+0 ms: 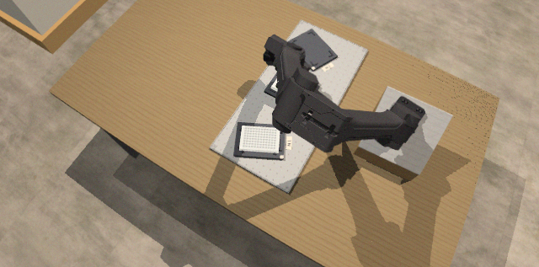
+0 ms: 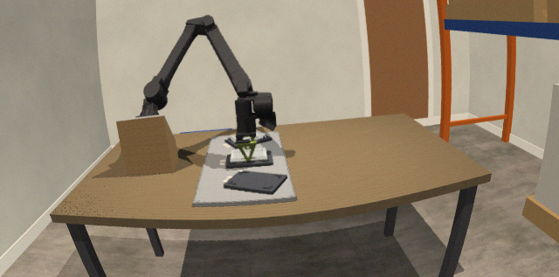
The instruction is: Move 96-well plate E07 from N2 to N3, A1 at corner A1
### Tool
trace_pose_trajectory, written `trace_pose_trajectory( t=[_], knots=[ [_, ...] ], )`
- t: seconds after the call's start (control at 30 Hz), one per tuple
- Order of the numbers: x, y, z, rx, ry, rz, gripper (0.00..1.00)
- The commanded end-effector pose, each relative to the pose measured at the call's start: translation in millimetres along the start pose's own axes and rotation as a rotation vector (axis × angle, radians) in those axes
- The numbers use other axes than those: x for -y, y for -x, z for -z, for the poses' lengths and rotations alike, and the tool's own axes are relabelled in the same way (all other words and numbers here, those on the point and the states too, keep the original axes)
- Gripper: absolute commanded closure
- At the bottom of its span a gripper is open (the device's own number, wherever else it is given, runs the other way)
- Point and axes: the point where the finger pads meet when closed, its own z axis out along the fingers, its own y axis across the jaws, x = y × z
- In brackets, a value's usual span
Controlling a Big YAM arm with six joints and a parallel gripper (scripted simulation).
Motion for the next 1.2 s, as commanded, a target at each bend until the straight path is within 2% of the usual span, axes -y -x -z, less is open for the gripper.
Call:
trace_pose_trajectory(
  t=[0.0,0.37,0.43,0.47,1.13,1.17],
  knots=[
    [-0.5,8.1,0.8,0.020,0.001,0.002,1.00],
    [0.0,6.1,-1.6,0.017,0.001,-0.001,1.00],
    [-0.3,10.6,4.0,0.026,-0.001,0.007,1.00],
    [-0.3,10.6,4.0,0.026,-0.001,0.007,0.00],
    [-0.3,10.6,4.0,0.026,-0.001,0.007,0.00],
    [0.8,11.3,15.3,0.039,0.000,-0.005,0.00]
  ],
)
